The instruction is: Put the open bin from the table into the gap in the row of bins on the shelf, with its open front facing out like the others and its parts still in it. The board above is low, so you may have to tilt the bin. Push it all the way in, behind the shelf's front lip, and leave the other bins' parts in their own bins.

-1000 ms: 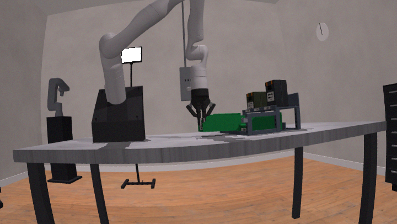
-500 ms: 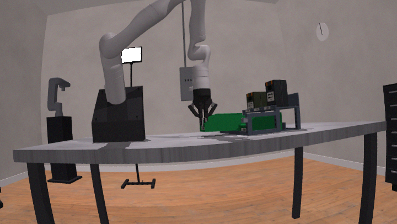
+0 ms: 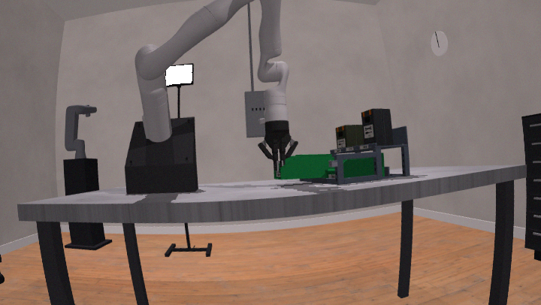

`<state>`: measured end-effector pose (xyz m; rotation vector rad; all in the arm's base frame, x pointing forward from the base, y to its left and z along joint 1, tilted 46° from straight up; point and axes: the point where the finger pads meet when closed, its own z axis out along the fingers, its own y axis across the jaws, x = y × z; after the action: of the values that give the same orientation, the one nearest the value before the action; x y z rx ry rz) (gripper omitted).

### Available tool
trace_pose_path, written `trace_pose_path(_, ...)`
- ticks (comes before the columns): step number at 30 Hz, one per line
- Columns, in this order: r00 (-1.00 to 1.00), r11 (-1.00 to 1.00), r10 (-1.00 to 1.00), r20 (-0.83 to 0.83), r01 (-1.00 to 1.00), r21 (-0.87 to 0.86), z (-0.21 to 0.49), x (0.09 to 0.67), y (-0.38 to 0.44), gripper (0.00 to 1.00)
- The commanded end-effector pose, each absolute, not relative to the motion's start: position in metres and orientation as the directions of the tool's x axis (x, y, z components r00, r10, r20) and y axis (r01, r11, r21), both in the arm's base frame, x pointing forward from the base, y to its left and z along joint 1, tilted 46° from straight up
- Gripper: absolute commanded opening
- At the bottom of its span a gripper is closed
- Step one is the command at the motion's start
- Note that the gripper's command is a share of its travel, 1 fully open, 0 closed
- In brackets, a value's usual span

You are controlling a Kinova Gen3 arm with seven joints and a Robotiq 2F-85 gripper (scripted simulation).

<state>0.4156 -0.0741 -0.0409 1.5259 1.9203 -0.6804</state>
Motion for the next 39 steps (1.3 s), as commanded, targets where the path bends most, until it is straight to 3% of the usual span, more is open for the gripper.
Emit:
trace_pose_path(1, -0.172, 0.216, 0.677, -0.715, 0.976, -0.029, -0.041, 0.422, -0.071, 0.1)
trace_pose_path(39, -0.172, 0.216, 0.677, -0.715, 0.976, -0.029, -0.041, 0.441, -0.068, 0.1)
